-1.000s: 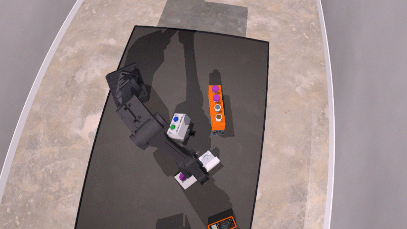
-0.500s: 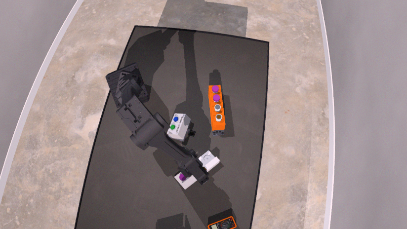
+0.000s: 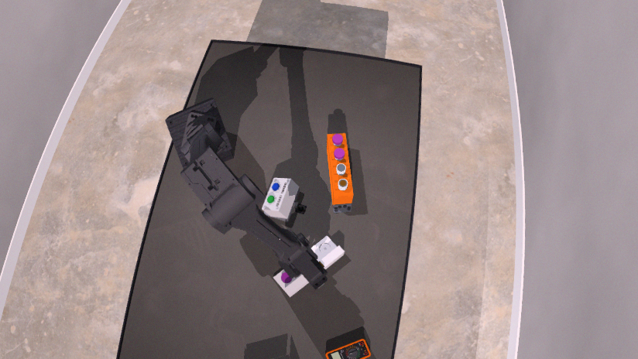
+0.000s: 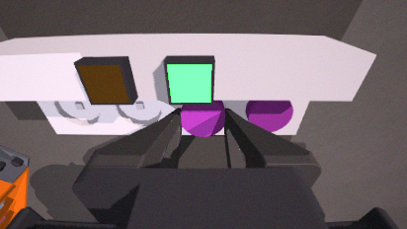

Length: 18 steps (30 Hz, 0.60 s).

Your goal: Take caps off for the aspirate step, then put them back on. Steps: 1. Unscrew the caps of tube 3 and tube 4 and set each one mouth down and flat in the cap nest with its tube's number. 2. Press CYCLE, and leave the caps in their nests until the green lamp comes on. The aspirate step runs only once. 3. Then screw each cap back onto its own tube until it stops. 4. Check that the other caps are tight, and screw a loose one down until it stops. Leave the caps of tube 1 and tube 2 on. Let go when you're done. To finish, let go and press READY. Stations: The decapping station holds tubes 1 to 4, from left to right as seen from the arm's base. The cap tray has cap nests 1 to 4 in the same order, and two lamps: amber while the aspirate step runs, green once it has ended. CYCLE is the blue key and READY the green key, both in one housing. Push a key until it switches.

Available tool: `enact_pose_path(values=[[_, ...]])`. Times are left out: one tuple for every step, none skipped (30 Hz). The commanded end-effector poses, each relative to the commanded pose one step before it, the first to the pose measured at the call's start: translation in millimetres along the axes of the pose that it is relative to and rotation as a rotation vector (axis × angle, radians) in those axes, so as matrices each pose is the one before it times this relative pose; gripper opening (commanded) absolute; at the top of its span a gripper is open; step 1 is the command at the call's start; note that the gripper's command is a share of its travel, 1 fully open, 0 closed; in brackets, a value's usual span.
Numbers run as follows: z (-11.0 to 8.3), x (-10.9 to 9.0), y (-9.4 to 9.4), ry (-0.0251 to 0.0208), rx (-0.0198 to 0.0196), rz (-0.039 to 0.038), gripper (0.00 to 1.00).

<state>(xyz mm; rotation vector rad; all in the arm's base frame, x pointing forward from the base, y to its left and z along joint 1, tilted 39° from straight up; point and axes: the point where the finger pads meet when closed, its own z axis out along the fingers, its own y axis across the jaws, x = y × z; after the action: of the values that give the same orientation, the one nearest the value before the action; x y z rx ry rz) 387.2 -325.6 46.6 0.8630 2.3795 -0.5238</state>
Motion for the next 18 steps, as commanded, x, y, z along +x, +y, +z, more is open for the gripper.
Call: enact_pose_path(values=[[-25.48, -0.13, 4.78, -0.00442, -0.00611, 0.00022, 0.0], [-4.95, 0.05, -0.03, -0.00001, -0.00001, 0.00003, 0.0], [-4.96, 0.05, -0.03, -0.00001, -0.00001, 0.00003, 0.0], [-4.96, 0.05, -0.03, 0.0, -0.00001, 0.00003, 0.0], [-4.96, 0.04, -0.03, 0.0, -0.00001, 0.00003, 0.0], [-4.96, 0.04, -0.03, 0.0, -0.00001, 0.00003, 0.0], [-4.96, 0.04, -0.03, 0.0, -0.00001, 0.00003, 0.0], [0.0, 0.0, 0.0, 0.0, 0.0, 0.0, 0.0], [0.0, 0.0, 0.0, 0.0, 0.0, 0.0, 0.0], [-4.86, 0.05, -0.66, 0.00023, 0.00085, 0.0011, 0.0], [-5.07, 0.02, 0.61, -0.00023, -0.00086, -0.00104, 0.0], [-4.95, 0.04, -0.03, -0.00001, -0.00001, 0.00003, 0.0], [-4.95, 0.04, -0.03, -0.00001, -0.00001, 0.00003, 0.0], [-4.95, 0.04, -0.03, -0.00001, -0.00001, 0.00003, 0.0], [-4.96, 0.04, -0.03, -0.00001, -0.00001, 0.00003, 0.0], [-4.96, 0.03, -0.03, 0.0, -0.00001, 0.00003, 0.0], [-4.96, 0.03, -0.03, 0.0, -0.00001, 0.00003, 0.0], [-4.96, 0.03, -0.03, 0.0, -0.00001, 0.00003, 0.0]])
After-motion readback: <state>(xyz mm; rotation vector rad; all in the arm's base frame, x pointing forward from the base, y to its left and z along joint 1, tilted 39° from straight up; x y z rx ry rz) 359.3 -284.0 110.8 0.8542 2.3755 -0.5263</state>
